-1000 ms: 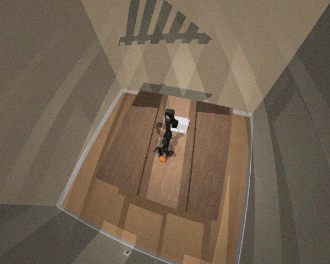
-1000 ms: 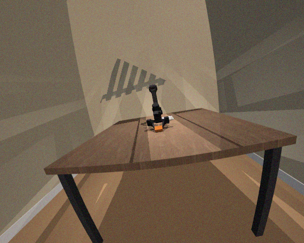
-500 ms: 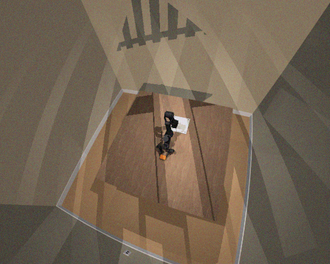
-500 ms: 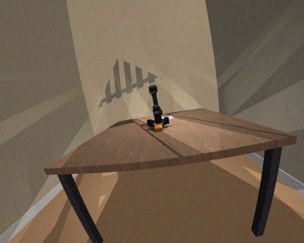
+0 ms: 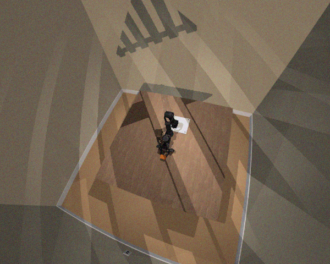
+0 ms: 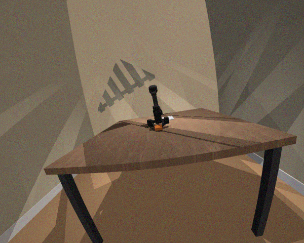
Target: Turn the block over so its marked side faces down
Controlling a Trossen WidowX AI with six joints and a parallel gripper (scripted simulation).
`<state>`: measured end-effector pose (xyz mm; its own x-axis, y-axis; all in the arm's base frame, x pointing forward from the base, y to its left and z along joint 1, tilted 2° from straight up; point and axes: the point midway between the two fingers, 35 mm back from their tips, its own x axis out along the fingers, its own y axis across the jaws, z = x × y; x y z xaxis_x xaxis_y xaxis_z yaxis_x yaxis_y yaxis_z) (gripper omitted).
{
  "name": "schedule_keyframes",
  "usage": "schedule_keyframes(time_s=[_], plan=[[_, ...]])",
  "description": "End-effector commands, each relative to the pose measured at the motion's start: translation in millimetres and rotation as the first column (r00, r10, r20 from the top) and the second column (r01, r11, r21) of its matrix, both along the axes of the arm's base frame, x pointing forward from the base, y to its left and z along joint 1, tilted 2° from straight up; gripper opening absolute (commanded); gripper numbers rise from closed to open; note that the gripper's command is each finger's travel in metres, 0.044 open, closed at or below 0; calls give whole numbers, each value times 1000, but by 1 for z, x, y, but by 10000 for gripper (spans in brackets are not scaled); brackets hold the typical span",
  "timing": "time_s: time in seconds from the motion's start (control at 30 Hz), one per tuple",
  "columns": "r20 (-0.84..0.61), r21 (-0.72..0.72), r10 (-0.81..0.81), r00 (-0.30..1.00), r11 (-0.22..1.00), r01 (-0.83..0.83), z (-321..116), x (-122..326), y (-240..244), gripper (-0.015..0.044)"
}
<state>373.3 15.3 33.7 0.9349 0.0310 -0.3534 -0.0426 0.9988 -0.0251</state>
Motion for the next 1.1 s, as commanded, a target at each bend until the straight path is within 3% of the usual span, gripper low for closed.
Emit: schedule_keyframes(time_s=[0.0,0.43,1.07], plan=[[5,-3,7,1000,1000,-7,1,0,1,105],[5,-3,7,1000,1000,-7,1,0,1,440],[5,-3,7,1000,1000,-7,1,0,1,440]])
